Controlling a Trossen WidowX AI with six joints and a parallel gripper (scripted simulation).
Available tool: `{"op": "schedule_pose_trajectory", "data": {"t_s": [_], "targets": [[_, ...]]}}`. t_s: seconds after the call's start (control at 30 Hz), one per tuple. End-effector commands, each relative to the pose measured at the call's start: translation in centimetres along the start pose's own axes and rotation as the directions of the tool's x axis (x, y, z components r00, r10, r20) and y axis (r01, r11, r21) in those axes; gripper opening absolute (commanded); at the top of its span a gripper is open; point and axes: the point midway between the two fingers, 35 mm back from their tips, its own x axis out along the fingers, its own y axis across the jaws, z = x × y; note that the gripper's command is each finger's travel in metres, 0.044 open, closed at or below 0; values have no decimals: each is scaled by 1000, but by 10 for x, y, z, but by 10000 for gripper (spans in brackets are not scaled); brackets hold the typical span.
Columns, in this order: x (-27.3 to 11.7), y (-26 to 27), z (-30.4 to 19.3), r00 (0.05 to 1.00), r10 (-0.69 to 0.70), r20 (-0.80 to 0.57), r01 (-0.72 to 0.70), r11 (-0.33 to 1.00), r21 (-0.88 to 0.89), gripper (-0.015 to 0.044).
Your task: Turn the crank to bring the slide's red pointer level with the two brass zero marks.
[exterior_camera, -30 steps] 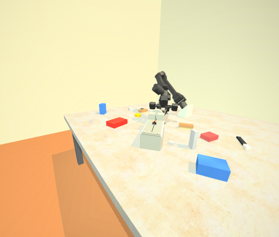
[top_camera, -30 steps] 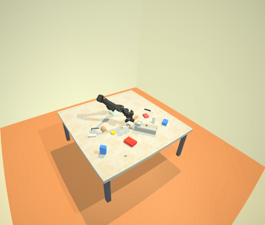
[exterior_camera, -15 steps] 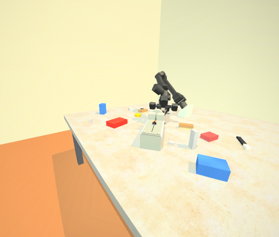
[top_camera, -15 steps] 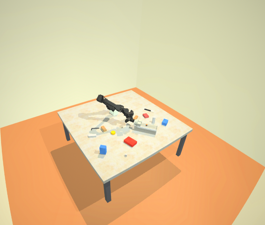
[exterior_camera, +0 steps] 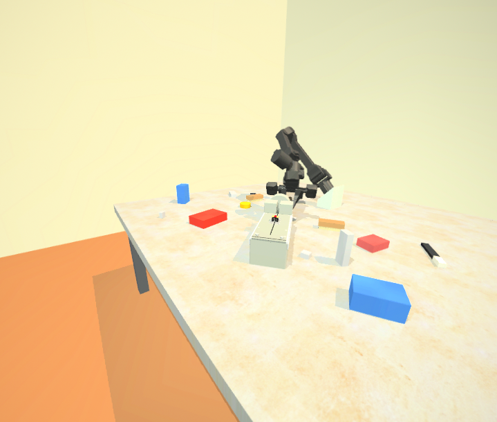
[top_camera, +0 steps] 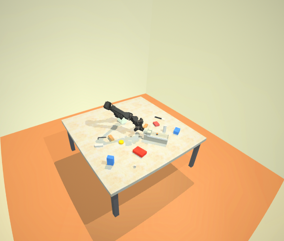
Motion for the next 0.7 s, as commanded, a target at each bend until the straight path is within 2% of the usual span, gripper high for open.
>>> {"op": "schedule_pose_trajectory", "data": {"t_s": [0.0, 0.33, 0.67], "targets": [[0, 0, 0, 1000, -2, 1, 2, 1000, 0, 184], [0, 0, 0, 1000, -2, 1, 2, 1000, 0, 440], [-35, 0, 36, 1000, 0, 3, 0, 1000, 2, 440]]}}
